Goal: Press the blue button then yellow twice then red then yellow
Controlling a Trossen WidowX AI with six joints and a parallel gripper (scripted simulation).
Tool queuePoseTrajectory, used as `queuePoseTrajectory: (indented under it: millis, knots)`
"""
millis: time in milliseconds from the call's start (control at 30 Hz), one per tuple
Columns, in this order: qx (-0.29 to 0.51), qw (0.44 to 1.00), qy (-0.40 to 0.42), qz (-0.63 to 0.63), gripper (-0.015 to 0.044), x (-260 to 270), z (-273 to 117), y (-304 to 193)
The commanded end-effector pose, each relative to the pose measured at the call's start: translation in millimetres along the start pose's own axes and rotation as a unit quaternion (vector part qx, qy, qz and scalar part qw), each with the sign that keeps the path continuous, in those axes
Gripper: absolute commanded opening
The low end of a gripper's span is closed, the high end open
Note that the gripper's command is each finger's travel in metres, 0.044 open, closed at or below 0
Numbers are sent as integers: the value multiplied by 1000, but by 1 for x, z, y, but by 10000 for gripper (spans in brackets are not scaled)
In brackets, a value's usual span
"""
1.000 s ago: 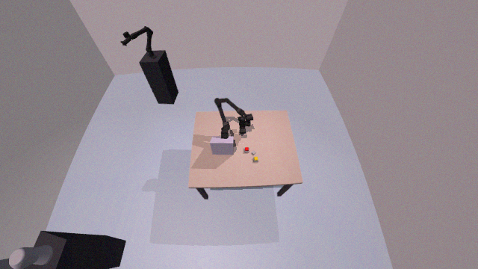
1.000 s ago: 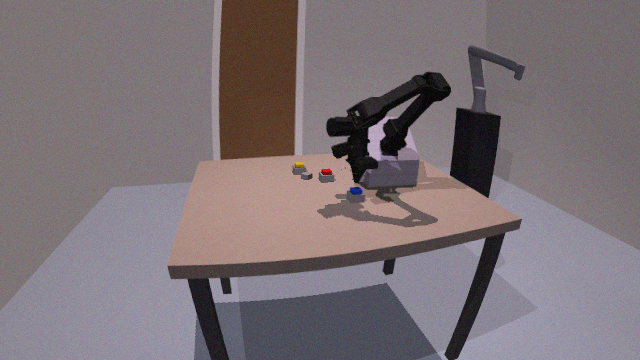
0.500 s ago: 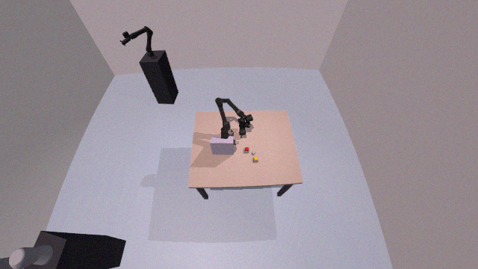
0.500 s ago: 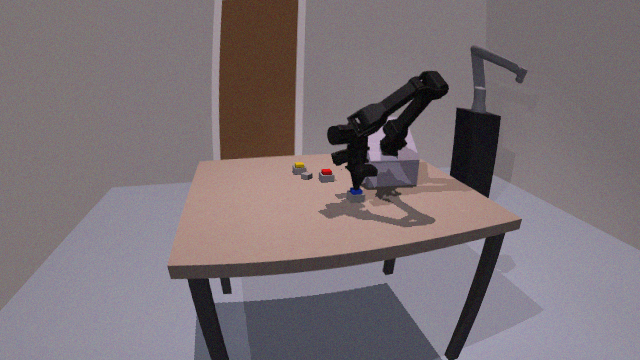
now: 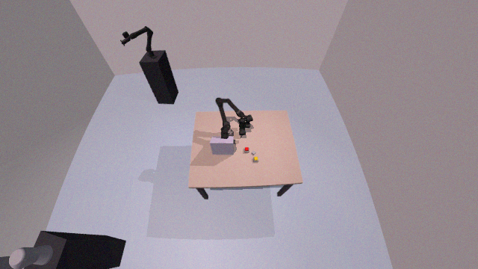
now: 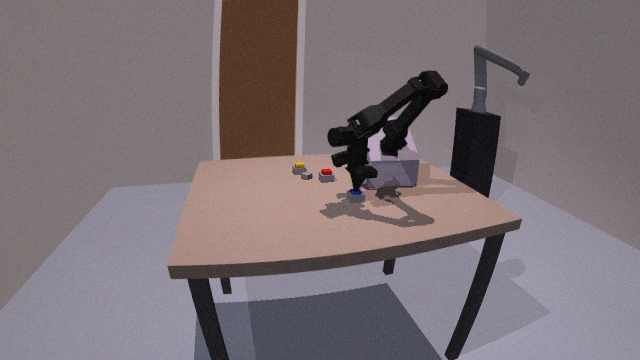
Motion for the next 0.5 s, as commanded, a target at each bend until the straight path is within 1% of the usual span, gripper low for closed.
queuePoseTrajectory:
  millis: [0, 200, 267, 367, 467]
  knots:
    - [5, 1000, -3, 7, 20, -2, 2, -2]
    - [5, 1000, -3, 7, 20, -2, 2, -2]
    - [1, 1000, -2, 2, 20, -1, -7, 0]
    - [5, 1000, -4, 7, 20, -2, -30, -1]
    - [5, 1000, -4, 7, 20, -2, -31, -1]
Point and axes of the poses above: the point midway between the two fingers, 35 mm back from their tips, its own z axis out along the fingers, its own x axis across the jaws, y = z × x, the point moved 6 cm from there along -z, back along the fingers, and after that the axes turned 4 degrees about -z, right-handed, at the moved point
